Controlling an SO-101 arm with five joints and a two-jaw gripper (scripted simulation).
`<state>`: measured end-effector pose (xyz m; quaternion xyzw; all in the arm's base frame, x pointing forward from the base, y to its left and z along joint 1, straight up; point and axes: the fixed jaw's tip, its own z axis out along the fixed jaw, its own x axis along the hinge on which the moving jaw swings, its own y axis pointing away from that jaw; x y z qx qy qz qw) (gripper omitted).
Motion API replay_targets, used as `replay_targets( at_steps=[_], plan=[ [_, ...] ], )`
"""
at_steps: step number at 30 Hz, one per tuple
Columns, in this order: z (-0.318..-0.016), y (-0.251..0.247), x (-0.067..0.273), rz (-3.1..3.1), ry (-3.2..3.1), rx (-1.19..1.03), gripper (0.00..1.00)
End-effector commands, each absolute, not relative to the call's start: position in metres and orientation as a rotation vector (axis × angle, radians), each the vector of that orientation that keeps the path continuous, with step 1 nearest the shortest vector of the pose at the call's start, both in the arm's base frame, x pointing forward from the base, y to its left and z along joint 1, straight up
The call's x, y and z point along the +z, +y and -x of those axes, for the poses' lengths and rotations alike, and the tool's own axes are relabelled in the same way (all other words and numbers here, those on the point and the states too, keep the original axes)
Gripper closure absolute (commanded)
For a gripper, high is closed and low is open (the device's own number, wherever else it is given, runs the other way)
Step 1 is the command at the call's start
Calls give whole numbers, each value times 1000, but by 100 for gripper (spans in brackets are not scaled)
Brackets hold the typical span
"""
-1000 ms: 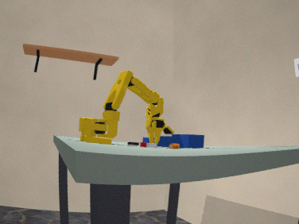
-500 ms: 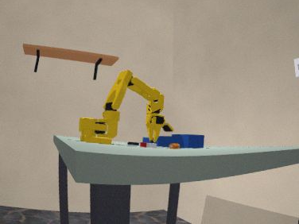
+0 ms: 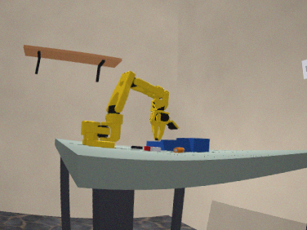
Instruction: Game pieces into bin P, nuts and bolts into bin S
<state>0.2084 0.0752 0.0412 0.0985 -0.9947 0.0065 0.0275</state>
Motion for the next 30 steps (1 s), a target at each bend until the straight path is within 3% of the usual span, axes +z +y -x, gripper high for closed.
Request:
replay_targets(
  at_steps=[1,30],
  plan=[
    [-217,76,56,-314,-3145,-6,100],
    [-227,96,64,-442,-3193,-31,100]
  ],
)
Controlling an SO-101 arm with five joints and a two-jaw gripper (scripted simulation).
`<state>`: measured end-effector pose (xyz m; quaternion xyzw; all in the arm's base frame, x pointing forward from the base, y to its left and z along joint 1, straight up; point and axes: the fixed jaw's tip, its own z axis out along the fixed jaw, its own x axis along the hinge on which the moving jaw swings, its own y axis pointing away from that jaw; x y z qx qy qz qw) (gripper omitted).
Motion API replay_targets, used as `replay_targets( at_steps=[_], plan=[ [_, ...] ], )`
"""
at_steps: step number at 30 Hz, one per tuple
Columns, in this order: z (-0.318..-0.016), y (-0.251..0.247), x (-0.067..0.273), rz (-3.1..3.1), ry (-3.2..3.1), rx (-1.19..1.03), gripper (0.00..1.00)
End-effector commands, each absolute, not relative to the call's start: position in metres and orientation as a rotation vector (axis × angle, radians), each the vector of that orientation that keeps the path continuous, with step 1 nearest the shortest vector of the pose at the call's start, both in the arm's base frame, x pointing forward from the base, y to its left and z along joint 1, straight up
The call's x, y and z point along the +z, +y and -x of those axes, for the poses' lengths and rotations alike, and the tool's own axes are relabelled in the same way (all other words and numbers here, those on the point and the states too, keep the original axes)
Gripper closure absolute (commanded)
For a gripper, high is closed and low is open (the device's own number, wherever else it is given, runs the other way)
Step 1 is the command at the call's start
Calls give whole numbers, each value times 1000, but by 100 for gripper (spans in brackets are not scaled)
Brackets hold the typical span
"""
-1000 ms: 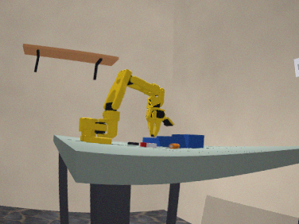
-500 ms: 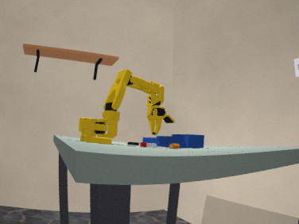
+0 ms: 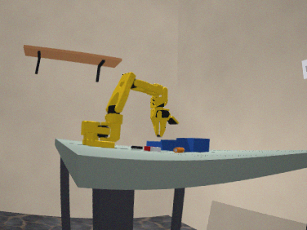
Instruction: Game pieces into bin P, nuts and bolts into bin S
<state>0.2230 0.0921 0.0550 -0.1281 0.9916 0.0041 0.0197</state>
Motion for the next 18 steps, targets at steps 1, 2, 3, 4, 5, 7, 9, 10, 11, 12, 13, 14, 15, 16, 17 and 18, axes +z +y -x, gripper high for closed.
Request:
replay_targets(
  at_steps=[1,2,3,4,5,7,9,10,11,12,13,14,15,16,17,18],
  plan=[
    [-227,96,64,419,3030,30,100],
    [-227,96,64,419,3030,30,100],
    [-227,96,64,419,3030,30,100],
    [-227,96,64,420,3030,30,100],
    [-227,96,64,420,3030,30,100],
    [-227,96,64,422,3029,30,100],
    [-228,97,64,426,3026,31,100],
    [-228,98,65,429,3024,32,100],
    [-229,98,65,433,3021,33,100],
    [-229,99,65,437,3017,34,100],
    [-230,100,66,442,3014,35,100],
    [-230,101,66,447,3010,36,100],
    [-231,102,66,453,3005,38,100],
    [-232,103,67,460,3000,39,100],
    [-232,105,67,466,2995,41,100],
    [-233,106,68,473,2990,42,100]
  ],
)
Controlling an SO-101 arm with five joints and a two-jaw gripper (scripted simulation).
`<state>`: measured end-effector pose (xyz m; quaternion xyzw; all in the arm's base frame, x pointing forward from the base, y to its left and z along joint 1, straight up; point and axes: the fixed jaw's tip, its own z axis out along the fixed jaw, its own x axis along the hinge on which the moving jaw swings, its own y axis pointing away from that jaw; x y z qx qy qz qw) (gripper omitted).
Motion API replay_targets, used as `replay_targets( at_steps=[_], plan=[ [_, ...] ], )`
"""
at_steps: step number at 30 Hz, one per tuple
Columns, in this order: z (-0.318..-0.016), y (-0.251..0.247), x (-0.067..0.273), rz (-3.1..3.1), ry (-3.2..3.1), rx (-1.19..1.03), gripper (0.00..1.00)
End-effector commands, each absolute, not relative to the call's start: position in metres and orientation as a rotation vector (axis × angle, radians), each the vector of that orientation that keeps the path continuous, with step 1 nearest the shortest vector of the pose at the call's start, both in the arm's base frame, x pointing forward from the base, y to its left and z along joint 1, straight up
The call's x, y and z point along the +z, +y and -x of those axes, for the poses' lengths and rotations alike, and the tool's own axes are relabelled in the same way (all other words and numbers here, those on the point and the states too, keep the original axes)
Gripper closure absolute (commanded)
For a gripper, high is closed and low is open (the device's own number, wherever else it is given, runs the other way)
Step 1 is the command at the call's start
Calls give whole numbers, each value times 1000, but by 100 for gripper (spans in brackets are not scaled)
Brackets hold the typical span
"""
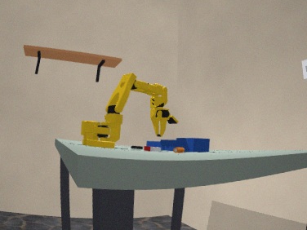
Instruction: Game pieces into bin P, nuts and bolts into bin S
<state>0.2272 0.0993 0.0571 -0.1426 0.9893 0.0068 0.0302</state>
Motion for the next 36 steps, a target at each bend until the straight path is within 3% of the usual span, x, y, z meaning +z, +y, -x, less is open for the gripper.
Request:
replay_targets(
  at_steps=[1,36],
  plan=[
    [-233,106,68,473,2990,42,100],
    [-244,126,72,574,2908,68,100]
  ],
)
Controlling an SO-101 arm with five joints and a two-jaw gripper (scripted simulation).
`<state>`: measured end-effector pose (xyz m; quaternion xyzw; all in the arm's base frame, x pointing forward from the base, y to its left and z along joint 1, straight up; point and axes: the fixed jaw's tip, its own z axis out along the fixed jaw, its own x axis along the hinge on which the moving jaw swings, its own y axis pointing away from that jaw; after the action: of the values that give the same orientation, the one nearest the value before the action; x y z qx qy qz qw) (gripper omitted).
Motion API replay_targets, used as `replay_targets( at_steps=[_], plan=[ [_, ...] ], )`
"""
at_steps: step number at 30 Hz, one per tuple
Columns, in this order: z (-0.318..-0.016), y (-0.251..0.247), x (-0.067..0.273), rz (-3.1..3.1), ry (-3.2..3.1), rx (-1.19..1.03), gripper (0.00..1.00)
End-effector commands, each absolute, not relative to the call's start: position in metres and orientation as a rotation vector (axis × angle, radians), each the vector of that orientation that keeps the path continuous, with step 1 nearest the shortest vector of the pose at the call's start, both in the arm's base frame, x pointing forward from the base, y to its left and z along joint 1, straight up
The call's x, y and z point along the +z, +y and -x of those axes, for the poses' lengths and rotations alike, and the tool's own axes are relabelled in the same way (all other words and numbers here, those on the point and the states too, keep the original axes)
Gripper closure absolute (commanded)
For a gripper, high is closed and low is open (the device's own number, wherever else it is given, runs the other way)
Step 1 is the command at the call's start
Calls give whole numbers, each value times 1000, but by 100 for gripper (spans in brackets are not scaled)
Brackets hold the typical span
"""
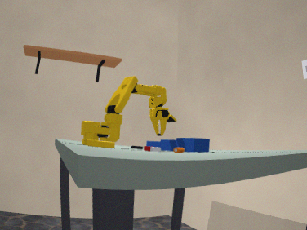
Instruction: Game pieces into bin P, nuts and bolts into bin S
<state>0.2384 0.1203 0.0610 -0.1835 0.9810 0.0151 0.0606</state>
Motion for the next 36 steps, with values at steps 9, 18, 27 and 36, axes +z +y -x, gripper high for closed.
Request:
replay_targets(
  at_steps=[9,18,27,36],
  plan=[
    [-248,134,72,618,2870,79,100],
    [-248,136,72,623,2865,81,100],
    [-251,140,72,643,2846,86,100],
    [-256,148,72,681,2808,97,100]
  ],
)
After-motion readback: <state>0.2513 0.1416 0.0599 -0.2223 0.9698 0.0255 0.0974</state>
